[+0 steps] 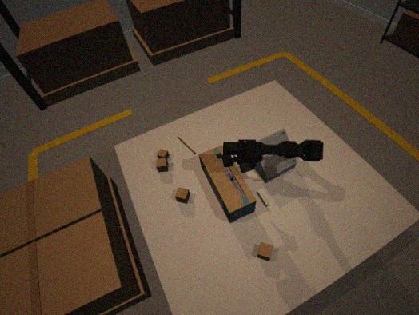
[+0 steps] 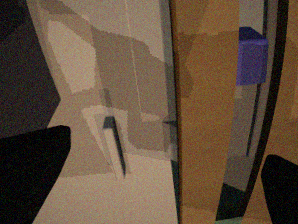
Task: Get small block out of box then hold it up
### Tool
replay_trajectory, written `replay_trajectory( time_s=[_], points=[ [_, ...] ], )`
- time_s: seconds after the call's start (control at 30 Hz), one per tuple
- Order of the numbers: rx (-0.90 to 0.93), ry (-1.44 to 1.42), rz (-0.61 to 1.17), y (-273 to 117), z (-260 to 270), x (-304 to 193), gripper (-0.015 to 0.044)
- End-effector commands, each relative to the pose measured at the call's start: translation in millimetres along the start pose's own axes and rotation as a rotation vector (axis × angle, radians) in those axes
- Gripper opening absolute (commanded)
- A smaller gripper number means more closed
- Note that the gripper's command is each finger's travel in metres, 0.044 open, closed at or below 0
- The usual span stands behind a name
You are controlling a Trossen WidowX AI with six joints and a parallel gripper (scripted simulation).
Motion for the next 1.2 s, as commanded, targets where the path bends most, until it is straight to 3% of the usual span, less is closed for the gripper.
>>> replay_trajectory(
  time_s=[0.0,1.17],
  points=[
    [0.036,-0.220,0.076,5,6,46,0.0400],
    [0.037,-0.230,0.080,45,12,60,0.0400]
  ],
)
Point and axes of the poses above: the point midway between the two fingers, 35 mm back from their tips, its own y axis out along the fingers, its own z axis across the jaws, x = y × z, the point moved 8 cm from there along -y, back along the fingers, and after that the axes turned 12 degrees about y, right-handed, at the moved point
